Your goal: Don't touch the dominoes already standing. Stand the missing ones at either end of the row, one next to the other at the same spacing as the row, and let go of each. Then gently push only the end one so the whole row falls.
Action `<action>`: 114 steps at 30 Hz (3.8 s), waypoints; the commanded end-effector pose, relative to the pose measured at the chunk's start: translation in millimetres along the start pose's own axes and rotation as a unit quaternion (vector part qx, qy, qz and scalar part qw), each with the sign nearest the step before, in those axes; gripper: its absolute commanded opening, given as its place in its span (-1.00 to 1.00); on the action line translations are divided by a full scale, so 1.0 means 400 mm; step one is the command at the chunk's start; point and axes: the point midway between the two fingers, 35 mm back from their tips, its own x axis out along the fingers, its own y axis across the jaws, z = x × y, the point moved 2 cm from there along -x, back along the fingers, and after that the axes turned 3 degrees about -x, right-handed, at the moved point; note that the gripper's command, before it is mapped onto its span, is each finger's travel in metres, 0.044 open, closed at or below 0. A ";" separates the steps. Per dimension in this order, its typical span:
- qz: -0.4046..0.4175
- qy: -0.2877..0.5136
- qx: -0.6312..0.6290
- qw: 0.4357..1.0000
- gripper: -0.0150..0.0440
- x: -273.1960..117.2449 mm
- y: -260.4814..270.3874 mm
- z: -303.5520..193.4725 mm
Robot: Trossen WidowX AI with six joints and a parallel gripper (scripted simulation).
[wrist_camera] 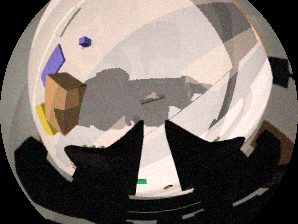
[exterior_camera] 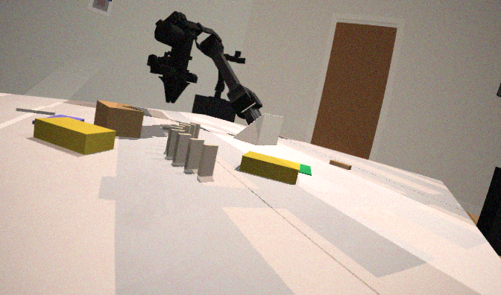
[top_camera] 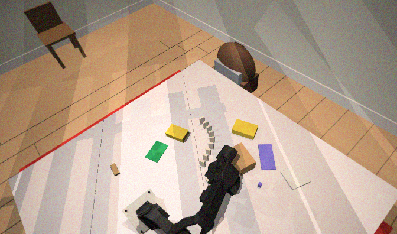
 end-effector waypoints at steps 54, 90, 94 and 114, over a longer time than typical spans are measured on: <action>0.001 0.000 0.597 0.803 1.00 0.183 -0.065 -0.003; 0.000 0.000 0.596 0.803 -0.13 0.152 -0.067 0.000; 0.000 0.001 0.596 0.803 -0.13 0.029 -0.070 0.008; 0.002 0.005 0.409 0.912 -0.13 -0.103 -0.104 0.055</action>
